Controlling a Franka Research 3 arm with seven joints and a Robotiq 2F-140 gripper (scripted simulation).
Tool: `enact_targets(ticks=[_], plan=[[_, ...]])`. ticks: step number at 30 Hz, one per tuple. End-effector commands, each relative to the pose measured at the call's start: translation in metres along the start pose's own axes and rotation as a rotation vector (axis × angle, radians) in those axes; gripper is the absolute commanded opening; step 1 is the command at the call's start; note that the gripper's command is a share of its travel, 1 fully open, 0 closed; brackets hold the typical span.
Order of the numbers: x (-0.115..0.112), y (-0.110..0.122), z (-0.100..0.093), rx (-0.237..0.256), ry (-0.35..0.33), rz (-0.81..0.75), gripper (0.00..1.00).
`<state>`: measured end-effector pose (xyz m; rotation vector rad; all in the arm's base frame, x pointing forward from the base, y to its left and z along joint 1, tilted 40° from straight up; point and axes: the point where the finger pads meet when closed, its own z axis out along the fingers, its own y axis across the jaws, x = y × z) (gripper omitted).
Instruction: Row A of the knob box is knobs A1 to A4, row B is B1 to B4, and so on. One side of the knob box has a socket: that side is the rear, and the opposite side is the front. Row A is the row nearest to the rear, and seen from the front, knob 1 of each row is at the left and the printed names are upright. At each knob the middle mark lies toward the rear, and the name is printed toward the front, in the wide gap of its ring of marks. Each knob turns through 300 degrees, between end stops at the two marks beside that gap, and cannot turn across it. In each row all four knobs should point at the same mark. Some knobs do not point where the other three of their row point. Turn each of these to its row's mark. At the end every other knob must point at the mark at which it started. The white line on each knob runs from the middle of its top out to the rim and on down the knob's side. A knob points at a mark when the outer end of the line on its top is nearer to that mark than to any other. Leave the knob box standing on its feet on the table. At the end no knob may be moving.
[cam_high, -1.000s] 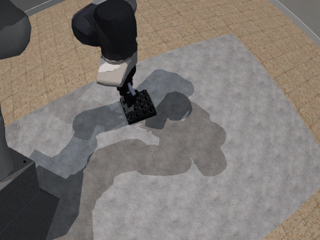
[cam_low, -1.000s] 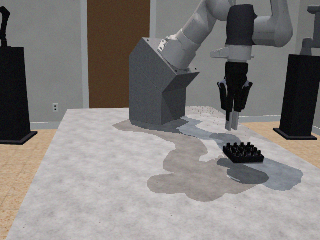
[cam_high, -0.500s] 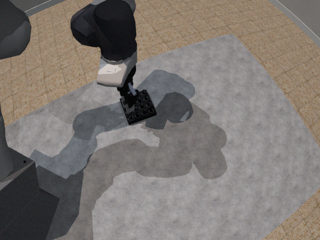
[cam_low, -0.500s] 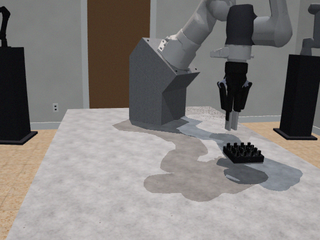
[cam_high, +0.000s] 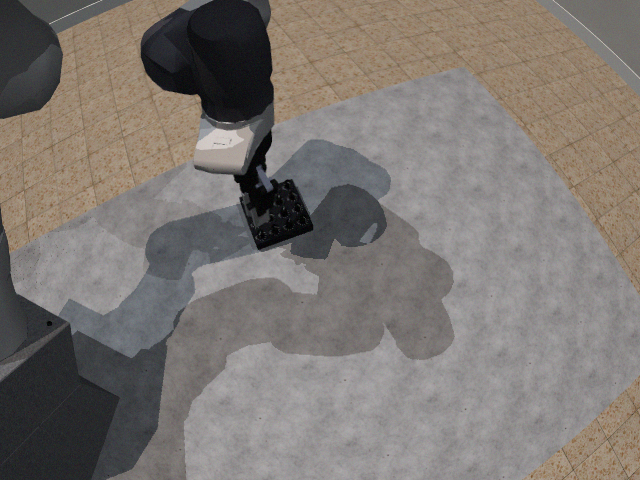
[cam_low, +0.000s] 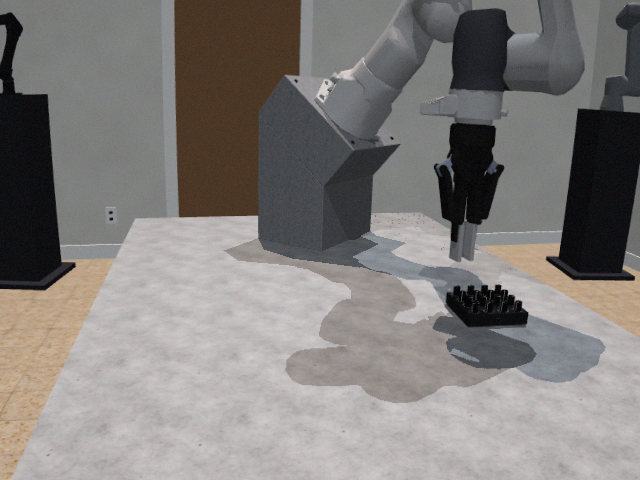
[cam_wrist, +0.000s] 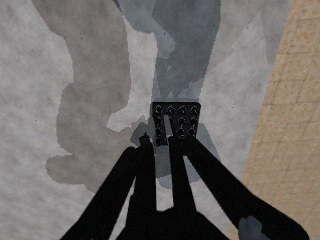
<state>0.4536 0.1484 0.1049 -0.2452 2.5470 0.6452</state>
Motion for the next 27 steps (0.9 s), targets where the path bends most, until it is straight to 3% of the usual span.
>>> enact_targets(ticks=[1,27], plan=[[0.000,-0.001,0.000,0.002,-0.001,-0.005,0.12],[0.001,-0.001,0.024,0.002,-0.002,-0.006,0.12]])
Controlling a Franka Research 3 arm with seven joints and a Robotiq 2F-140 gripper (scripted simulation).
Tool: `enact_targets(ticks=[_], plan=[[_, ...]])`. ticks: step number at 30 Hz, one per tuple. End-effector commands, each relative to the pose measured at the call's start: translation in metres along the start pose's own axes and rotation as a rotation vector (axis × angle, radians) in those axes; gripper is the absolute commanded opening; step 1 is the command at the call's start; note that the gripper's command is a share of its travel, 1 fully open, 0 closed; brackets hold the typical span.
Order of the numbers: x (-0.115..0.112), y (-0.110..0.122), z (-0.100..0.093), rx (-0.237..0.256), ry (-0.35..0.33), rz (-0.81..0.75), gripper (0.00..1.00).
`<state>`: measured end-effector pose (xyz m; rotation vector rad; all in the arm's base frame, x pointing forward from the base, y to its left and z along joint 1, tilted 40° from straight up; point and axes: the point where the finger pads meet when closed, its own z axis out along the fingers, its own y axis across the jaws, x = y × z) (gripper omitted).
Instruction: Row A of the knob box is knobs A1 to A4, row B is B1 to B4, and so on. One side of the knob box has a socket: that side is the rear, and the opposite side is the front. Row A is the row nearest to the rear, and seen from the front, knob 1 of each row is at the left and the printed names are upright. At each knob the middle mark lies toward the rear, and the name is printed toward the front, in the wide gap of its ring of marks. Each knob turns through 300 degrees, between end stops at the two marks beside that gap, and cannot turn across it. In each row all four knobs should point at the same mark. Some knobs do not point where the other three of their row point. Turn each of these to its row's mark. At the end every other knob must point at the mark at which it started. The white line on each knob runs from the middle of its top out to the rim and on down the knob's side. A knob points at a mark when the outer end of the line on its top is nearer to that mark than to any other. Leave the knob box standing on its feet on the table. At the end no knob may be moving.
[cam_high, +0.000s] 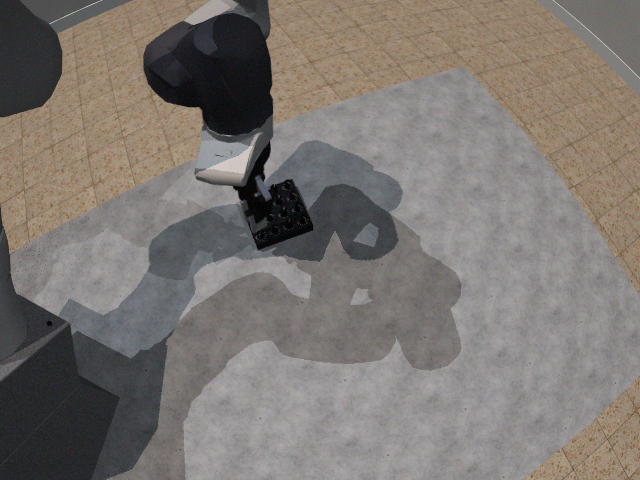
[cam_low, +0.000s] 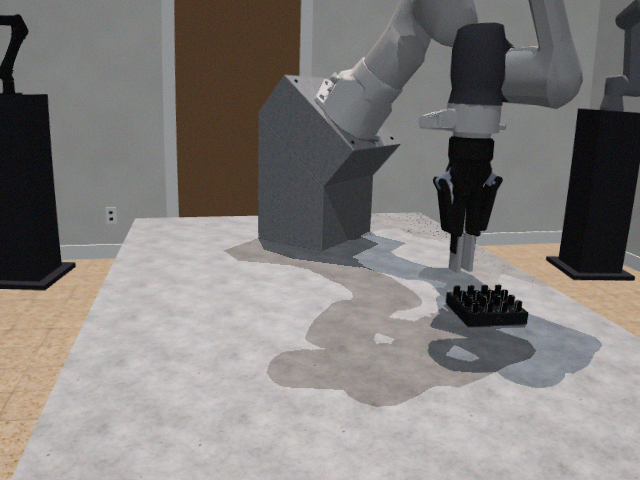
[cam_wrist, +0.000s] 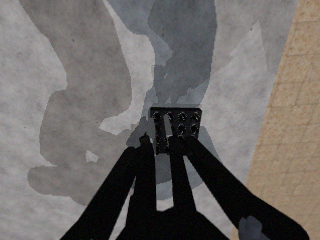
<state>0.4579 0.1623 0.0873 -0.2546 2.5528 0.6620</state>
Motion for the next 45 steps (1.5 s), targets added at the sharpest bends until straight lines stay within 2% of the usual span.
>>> enact_targets(ticks=[1,21,45], plan=[[-0.004,-0.005,0.004,0.015,-0.012,-0.005,0.12],[-0.003,-0.005,0.022,0.015,-0.012,-0.005,0.12],[-0.003,-0.005,0.023,0.015,-0.012,-0.005,0.12]])
